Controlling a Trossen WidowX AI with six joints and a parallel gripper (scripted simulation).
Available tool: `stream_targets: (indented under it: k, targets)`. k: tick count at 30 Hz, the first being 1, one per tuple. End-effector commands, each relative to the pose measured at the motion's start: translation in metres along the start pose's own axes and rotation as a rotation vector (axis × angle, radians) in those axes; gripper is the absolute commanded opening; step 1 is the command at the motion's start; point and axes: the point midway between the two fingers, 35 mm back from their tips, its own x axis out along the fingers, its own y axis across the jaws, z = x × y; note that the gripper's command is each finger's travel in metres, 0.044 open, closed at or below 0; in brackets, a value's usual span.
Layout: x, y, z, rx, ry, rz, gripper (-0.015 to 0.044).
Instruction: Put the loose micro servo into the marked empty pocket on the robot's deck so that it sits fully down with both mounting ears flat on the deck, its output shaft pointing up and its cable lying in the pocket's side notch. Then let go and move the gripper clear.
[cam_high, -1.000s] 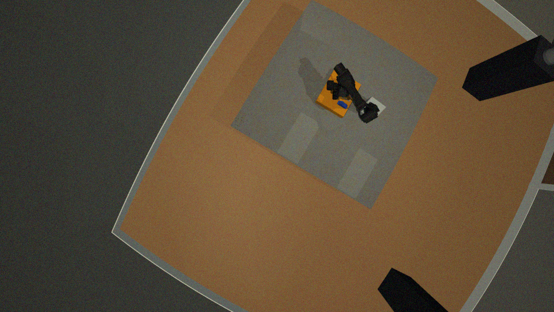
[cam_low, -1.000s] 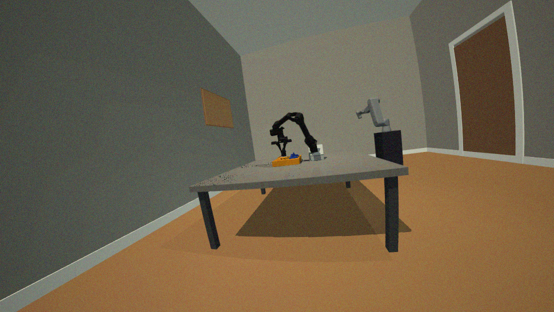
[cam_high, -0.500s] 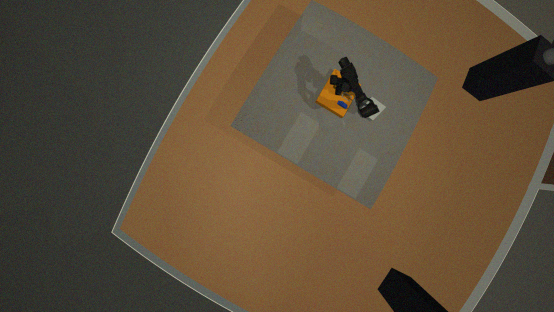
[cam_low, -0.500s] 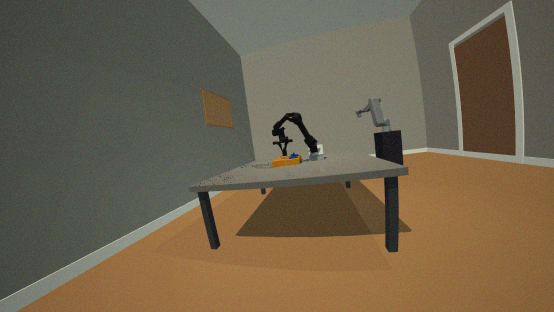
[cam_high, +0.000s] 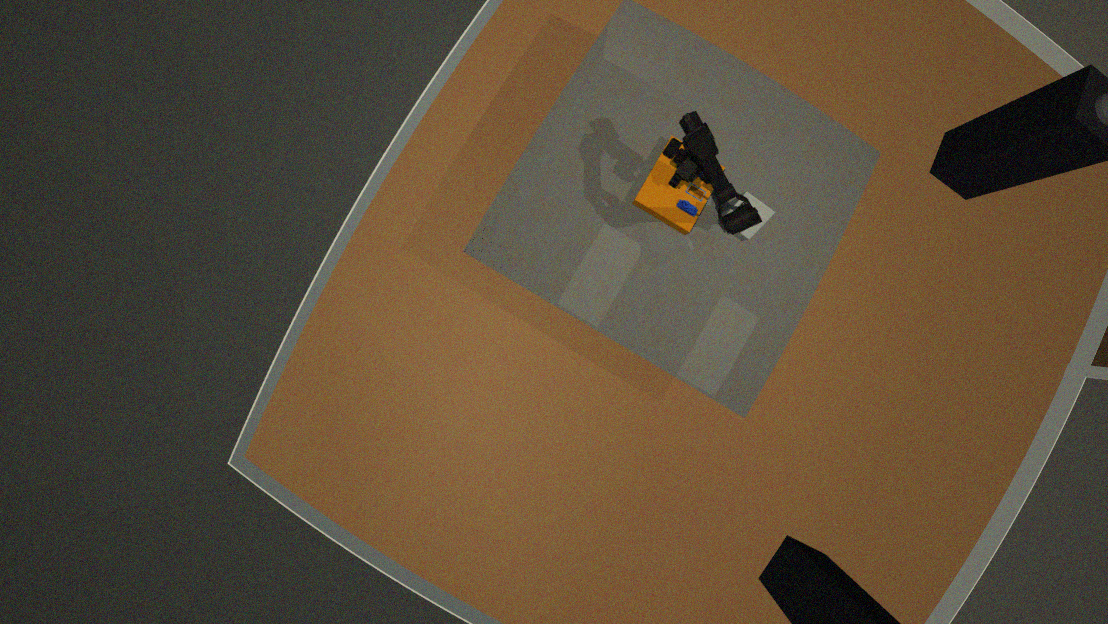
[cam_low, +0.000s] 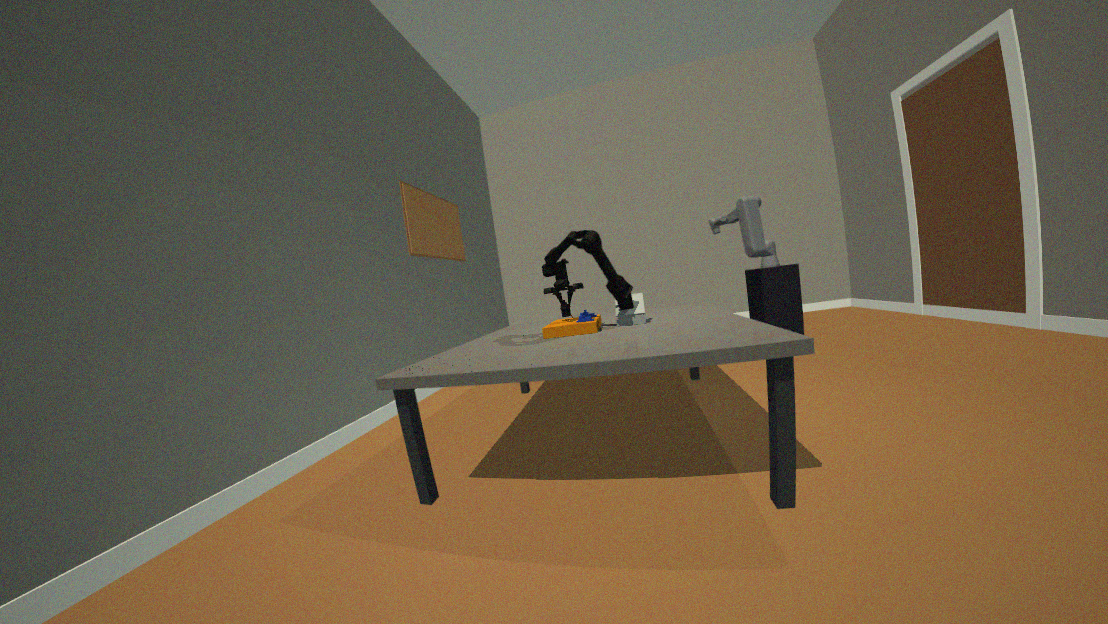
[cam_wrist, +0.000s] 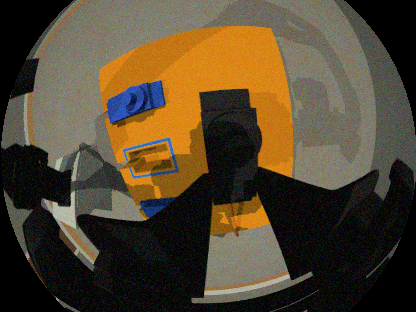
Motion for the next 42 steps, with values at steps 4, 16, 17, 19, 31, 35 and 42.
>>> stream_targets:
  k: [4,16,17,19,31,35,42]
  targets:
    - [-0.0015,-0.0012,-0.0011,0.275,0.004,-0.005,0.0]
    - [-0.0015,-0.0012,-0.001,0.692,0.003,-0.006,0.0]
    - [-0.0015,-0.0012,-0.001,0.727,0.003,-0.006,0.0]
    - [-0.0015,-0.0012,-0.001,0.796,0.003,-0.007,0.0]
    - [-0.0015,-0.0012,-0.0009,1.213,0.001,-0.007,0.0]
    - [-0.0015,-0.0012,-0.0009,1.353,0.0,-0.007,0.0]
    - [-0.0016,-0.0012,-0.0009,1.509,0.0,-0.008,0.0]
